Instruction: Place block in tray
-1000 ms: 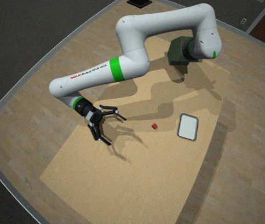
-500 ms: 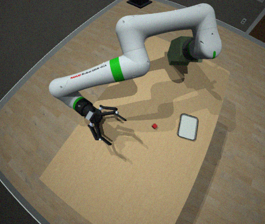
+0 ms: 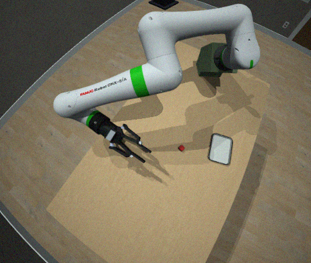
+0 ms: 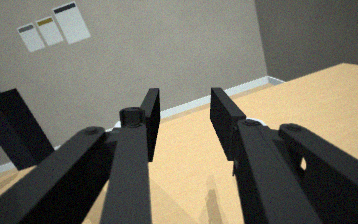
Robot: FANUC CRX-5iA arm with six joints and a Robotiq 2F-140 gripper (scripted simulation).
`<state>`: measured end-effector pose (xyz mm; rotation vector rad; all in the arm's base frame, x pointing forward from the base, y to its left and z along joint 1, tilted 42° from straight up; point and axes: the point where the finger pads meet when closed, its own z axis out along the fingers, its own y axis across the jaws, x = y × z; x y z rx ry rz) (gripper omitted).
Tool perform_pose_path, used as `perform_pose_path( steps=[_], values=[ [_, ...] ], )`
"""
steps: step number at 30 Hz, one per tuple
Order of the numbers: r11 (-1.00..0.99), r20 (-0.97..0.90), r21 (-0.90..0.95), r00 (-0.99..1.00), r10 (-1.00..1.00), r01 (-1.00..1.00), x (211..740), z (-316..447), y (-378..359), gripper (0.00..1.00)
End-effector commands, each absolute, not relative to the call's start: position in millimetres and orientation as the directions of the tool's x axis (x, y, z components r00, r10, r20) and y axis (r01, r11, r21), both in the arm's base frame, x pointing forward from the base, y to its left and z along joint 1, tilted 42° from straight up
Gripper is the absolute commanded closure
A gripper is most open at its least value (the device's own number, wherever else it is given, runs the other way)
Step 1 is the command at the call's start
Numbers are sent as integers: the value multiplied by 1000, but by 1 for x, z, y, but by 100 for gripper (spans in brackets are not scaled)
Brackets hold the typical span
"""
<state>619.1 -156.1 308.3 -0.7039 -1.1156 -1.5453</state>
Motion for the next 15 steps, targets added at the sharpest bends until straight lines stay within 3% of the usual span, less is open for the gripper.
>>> perform_pose_path(
  steps=[1,15],
  values=[
    [-64,901,281,-286,-327,958,615,303,-145,65],
    [-160,959,284,-282,32,945,591,273,-99,65]
  ],
)
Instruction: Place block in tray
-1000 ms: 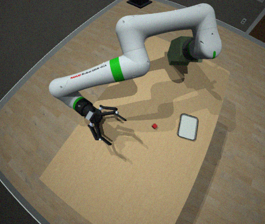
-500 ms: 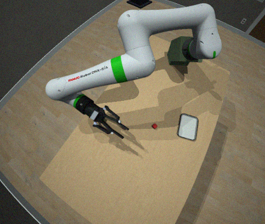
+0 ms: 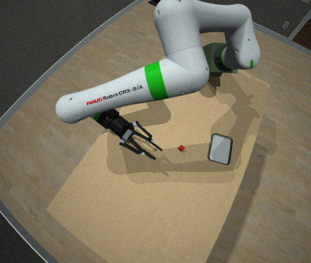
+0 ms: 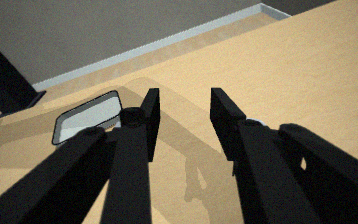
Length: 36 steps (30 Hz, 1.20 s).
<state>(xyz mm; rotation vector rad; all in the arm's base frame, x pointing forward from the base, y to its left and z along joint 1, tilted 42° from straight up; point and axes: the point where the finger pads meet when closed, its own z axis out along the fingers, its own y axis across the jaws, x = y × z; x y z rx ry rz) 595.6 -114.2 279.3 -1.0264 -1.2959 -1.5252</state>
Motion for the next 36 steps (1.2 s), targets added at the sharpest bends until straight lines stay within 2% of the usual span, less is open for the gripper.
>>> perform_pose_path(
  steps=[1,3,5,10,18,36],
  values=[
    [-160,959,284,-282,32,945,591,273,-99,65],
    [-160,959,284,-282,32,945,591,273,-99,65],
    [-195,950,294,-262,173,936,582,260,-81,65],
    [-210,937,302,-249,243,930,577,254,-72,65],
    [-268,851,337,-170,496,902,559,230,-37,65],
    [-319,659,393,-22,752,862,536,198,7,65]
  ],
)
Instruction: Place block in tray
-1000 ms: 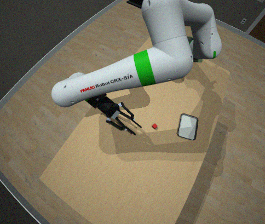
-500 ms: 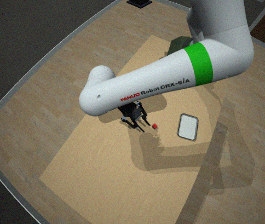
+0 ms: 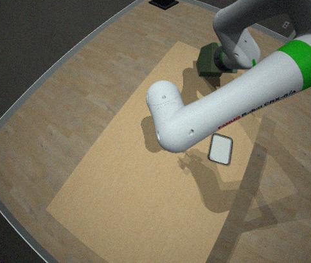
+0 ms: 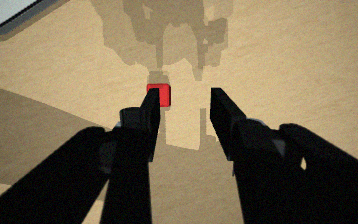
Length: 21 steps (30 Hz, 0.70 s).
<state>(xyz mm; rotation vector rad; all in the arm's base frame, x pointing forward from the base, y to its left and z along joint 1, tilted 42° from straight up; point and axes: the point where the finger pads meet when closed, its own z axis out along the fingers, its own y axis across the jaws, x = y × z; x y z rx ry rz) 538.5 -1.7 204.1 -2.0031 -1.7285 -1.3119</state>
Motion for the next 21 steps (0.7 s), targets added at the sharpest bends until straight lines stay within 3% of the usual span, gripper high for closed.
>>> perform_pose_path(
  steps=[1,21],
  values=[
    [-319,659,393,-22,752,862,536,198,7,65],
    [-336,507,450,74,859,827,524,183,31,65]
  ],
)
